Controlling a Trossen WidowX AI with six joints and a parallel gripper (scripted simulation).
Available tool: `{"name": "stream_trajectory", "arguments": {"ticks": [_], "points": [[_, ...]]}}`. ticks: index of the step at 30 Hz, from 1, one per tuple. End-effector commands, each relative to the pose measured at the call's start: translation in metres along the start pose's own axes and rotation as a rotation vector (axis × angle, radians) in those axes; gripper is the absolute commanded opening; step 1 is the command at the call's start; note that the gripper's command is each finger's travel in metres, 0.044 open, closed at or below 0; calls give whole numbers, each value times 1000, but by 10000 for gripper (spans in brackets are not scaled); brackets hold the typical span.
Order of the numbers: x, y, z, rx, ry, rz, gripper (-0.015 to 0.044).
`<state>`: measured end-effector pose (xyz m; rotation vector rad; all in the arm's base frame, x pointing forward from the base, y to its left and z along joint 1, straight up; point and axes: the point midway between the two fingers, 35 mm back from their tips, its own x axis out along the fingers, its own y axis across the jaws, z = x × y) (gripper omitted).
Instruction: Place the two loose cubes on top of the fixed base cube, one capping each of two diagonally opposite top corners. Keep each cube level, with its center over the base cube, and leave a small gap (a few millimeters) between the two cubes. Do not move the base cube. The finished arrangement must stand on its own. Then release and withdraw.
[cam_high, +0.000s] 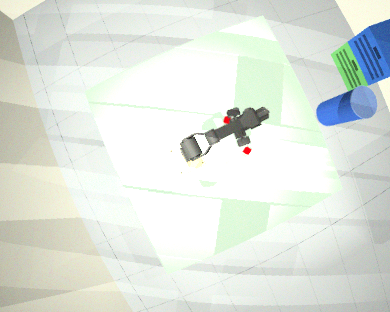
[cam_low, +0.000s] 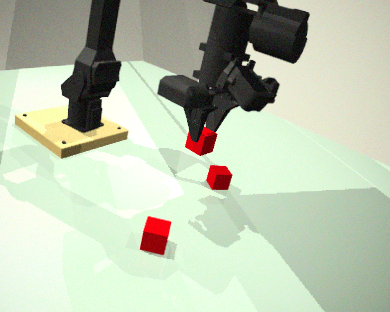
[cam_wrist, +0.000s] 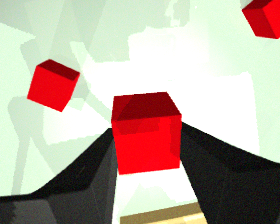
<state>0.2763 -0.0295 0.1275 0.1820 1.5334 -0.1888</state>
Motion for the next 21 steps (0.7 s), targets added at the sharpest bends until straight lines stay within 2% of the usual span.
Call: {"name": "stream_trajectory", "arguments": {"ticks": [1, 21], "points": [[2, 7, 3, 122, -2, 4, 105], [14, 34, 9, 734, 0, 7, 105]]}}
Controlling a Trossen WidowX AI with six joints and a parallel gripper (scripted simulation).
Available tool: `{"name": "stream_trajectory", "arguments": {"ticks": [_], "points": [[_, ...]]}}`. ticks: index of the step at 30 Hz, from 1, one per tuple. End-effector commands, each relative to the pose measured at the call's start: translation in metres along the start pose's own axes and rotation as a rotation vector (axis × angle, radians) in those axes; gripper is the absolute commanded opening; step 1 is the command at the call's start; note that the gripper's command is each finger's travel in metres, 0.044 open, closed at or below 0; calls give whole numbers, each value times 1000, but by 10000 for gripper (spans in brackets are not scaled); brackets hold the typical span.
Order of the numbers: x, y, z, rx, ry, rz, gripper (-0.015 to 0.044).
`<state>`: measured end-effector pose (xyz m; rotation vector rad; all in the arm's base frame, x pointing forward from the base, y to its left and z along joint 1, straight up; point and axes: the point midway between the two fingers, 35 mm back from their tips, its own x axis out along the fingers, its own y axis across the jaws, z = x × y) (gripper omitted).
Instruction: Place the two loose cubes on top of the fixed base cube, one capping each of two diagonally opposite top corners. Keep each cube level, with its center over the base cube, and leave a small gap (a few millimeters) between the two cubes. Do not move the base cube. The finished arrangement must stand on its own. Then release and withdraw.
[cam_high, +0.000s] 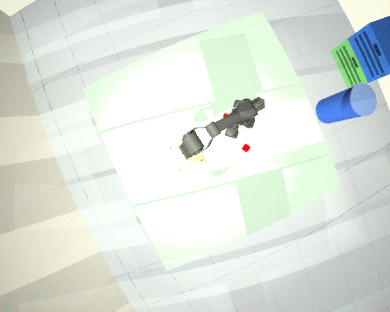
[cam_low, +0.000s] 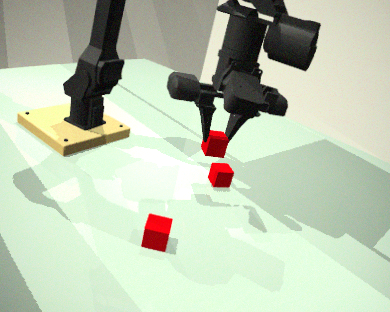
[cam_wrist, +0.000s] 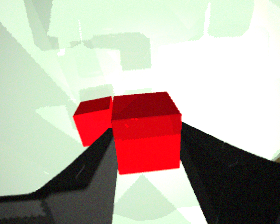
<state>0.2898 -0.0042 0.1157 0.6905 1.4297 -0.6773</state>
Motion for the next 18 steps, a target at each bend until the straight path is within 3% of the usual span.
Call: {"name": "stream_trajectory", "arguments": {"ticks": [1, 18], "points": [[2, 7, -2, 122, 1, 4, 105], [13, 27, -15, 637, 4, 5, 105]]}}
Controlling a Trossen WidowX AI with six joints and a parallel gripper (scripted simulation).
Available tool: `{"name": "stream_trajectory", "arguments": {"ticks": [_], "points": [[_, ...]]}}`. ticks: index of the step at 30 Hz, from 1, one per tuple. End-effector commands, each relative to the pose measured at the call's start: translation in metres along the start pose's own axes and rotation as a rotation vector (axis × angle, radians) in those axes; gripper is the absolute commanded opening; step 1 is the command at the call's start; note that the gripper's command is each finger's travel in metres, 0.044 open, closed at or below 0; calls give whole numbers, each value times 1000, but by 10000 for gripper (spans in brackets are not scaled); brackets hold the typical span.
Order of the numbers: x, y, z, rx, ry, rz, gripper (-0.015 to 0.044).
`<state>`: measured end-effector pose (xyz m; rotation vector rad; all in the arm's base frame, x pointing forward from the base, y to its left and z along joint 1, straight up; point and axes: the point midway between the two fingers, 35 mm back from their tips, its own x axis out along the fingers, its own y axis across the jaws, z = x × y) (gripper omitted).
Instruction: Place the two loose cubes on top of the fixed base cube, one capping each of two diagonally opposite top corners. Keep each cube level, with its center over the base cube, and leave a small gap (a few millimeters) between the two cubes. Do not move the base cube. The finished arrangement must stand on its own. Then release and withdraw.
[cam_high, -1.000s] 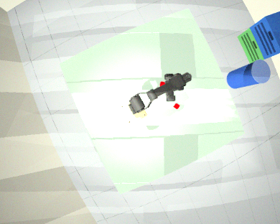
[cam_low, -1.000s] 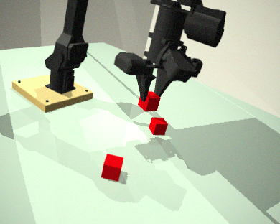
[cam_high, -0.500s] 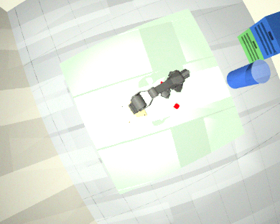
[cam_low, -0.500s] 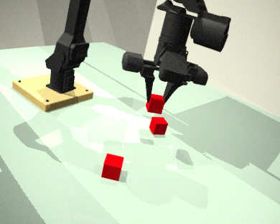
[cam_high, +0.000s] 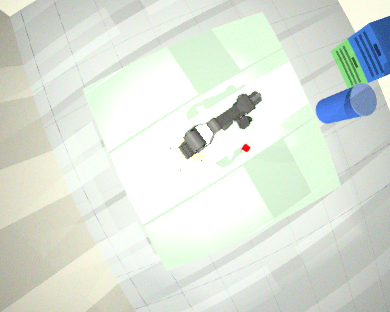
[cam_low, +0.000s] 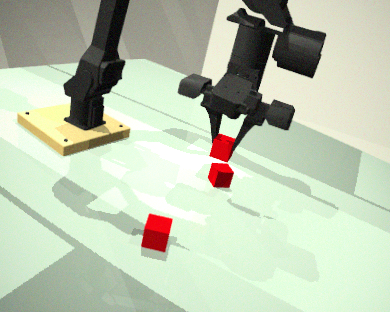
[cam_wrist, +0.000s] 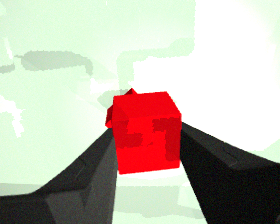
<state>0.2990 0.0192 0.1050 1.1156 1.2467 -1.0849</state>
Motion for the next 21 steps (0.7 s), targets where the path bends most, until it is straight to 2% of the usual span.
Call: {"name": "stream_trajectory", "arguments": {"ticks": [1, 21], "points": [[2, 4, -5, 103, 3, 3, 105], [13, 4, -5, 111, 3, 3, 105]]}}
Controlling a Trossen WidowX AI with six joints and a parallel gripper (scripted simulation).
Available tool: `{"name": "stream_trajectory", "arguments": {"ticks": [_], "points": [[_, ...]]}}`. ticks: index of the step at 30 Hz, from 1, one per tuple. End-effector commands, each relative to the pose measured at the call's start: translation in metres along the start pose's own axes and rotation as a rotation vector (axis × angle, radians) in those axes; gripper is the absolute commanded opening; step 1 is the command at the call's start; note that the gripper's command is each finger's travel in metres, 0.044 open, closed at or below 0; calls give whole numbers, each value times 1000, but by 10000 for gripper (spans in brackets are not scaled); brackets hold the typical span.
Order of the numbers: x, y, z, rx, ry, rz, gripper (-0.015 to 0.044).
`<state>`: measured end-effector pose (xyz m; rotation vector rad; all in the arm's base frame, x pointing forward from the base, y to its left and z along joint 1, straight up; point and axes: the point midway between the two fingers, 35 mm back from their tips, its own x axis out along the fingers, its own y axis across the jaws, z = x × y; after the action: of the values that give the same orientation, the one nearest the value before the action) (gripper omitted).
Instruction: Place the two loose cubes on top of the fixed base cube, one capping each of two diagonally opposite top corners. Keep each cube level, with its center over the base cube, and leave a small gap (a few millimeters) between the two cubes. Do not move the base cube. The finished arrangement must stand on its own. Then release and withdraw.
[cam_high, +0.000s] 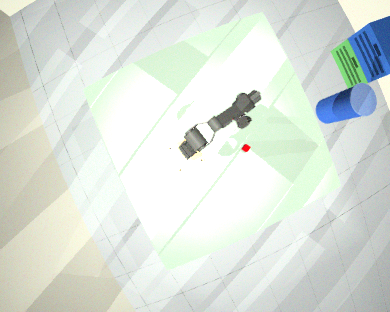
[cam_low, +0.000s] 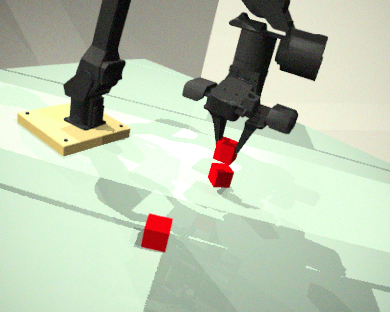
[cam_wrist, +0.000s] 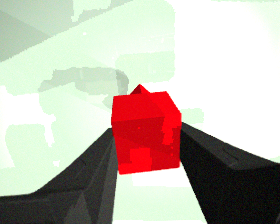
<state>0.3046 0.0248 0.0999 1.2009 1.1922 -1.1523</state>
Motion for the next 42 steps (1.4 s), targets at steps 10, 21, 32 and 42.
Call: {"name": "stream_trajectory", "arguments": {"ticks": [10, 21, 32, 42], "points": [[24, -3, 0, 11, 3, -10, 105], [24, -3, 0, 11, 3, -10, 105], [25, -3, 0, 3, 3, -10, 105], [25, -3, 0, 3, 3, -10, 105]]}}
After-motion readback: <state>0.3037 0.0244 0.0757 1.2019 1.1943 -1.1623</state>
